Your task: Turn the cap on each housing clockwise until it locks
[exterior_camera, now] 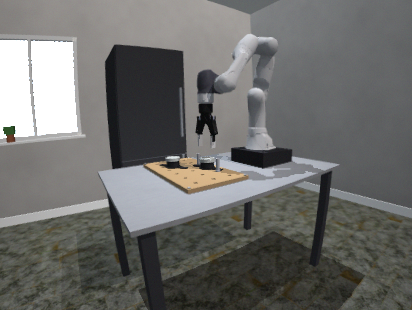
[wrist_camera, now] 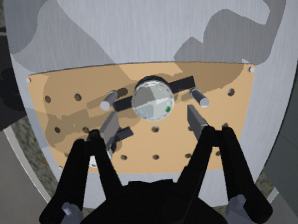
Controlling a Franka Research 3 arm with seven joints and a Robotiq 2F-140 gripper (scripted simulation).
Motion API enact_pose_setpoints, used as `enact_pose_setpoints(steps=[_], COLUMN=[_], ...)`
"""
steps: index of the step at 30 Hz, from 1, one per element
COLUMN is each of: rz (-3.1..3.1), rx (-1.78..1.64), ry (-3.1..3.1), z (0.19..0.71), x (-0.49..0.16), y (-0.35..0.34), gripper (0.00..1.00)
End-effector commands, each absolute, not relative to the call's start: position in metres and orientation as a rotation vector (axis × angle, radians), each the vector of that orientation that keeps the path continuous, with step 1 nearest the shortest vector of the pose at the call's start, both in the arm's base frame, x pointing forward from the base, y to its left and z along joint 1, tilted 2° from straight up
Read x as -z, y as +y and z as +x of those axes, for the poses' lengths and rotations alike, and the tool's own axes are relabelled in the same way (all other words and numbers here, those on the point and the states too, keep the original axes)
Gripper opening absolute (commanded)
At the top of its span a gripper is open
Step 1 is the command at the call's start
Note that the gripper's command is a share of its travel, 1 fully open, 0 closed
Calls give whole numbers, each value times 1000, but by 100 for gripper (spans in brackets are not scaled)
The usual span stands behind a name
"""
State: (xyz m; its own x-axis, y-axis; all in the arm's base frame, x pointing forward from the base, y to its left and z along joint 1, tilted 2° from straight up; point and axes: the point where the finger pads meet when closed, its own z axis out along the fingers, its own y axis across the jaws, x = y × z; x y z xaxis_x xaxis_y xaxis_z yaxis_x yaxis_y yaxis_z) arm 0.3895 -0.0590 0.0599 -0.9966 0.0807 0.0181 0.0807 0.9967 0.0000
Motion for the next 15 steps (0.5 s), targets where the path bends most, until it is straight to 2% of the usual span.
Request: enact_pose_setpoints(steps=[1,15], rz=[-231,-233], rx=[-4,-4], ry=[-3101,-3101], z=[388,388], x=[-58,-39], y=[-58,-58], gripper=[78,78])
